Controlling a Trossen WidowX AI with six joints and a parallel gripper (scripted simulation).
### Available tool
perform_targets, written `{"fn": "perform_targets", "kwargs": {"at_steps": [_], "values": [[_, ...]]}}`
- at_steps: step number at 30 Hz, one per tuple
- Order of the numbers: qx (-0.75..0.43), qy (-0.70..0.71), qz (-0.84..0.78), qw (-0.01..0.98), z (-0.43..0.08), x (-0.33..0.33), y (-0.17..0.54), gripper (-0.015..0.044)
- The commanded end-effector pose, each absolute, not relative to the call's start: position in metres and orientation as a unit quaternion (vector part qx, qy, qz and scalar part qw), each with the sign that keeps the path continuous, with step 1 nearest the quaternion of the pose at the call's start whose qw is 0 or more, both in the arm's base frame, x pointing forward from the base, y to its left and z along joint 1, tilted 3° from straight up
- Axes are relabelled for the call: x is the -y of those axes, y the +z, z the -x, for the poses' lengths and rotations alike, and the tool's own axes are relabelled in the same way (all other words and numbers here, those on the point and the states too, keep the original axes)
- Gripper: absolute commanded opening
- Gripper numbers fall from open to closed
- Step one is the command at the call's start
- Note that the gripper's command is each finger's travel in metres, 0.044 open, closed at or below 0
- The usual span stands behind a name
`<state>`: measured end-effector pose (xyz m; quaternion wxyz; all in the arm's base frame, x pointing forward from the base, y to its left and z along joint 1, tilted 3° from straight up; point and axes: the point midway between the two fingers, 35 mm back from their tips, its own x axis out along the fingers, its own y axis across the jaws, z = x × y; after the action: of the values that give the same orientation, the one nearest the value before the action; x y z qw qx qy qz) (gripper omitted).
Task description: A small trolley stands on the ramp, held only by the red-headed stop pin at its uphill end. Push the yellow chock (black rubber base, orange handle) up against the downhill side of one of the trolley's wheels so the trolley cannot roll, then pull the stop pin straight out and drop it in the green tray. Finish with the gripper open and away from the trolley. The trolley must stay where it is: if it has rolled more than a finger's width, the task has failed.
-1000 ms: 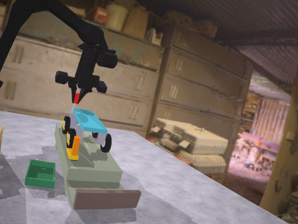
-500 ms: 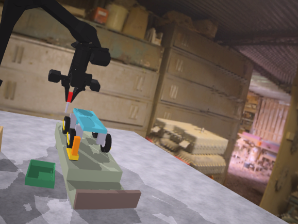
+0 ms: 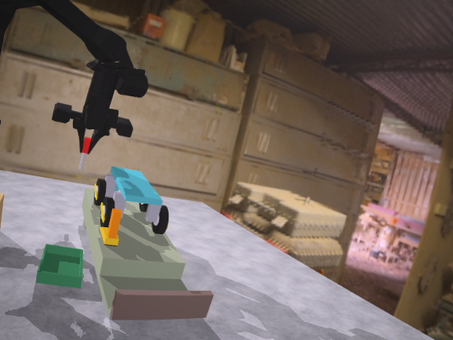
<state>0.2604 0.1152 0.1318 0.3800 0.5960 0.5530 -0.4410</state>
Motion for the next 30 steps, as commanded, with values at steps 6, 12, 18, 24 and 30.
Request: {"fn": "perform_targets", "kwargs": {"at_steps": [6, 12, 18, 24, 30], "values": [[-0.551, -0.44, -0.598, 0.38, -0.251, -0.111, 0.132, 0.0], [-0.551, -0.441, -0.598, 0.381, -0.25, -0.087, 0.126, 0.0], [-0.55, -0.441, -0.597, 0.381, -0.25, -0.064, 0.121, 0.0], [-0.55, -0.442, -0.597, 0.382, -0.249, -0.041, 0.117, 0.0], [-0.549, -0.443, -0.597, 0.383, -0.247, -0.018, 0.113, 0.0]]}}
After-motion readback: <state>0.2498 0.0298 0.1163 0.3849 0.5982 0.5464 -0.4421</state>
